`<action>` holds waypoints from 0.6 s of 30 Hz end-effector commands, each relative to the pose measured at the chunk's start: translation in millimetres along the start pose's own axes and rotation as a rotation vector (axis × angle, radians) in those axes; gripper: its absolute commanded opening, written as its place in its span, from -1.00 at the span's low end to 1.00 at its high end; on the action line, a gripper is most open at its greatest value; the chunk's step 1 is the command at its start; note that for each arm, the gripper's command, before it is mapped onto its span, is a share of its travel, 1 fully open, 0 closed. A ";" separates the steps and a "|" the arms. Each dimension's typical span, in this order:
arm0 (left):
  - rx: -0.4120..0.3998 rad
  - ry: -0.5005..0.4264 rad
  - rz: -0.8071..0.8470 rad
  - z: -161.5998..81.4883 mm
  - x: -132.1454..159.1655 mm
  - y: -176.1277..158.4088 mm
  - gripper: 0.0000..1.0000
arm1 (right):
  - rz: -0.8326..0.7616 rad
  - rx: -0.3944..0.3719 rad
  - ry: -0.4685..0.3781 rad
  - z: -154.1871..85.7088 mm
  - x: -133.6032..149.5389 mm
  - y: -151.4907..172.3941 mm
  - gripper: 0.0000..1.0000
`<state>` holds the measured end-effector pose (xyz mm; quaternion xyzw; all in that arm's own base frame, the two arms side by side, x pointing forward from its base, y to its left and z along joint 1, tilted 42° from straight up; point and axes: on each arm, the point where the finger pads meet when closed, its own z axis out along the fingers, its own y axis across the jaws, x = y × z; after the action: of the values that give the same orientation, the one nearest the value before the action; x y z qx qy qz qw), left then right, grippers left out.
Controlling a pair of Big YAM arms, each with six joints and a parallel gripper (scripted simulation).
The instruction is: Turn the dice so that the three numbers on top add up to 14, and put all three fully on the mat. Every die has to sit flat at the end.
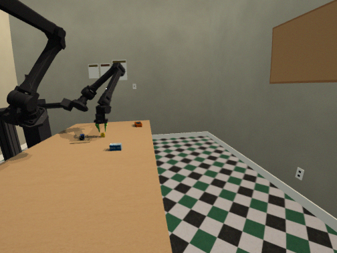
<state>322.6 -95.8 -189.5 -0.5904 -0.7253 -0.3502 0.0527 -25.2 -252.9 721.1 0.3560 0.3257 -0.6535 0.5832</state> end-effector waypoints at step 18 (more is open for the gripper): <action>-0.001 0.001 -0.004 4.5 2.0 2.0 -0.11 | 0.008 0.006 -0.053 -9.1 -21.9 -2.9 1.00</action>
<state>322.7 -95.8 -189.5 -0.5904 -0.7253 -0.3502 0.0527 -25.2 -252.9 721.1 0.3560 0.3257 -0.6535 0.5832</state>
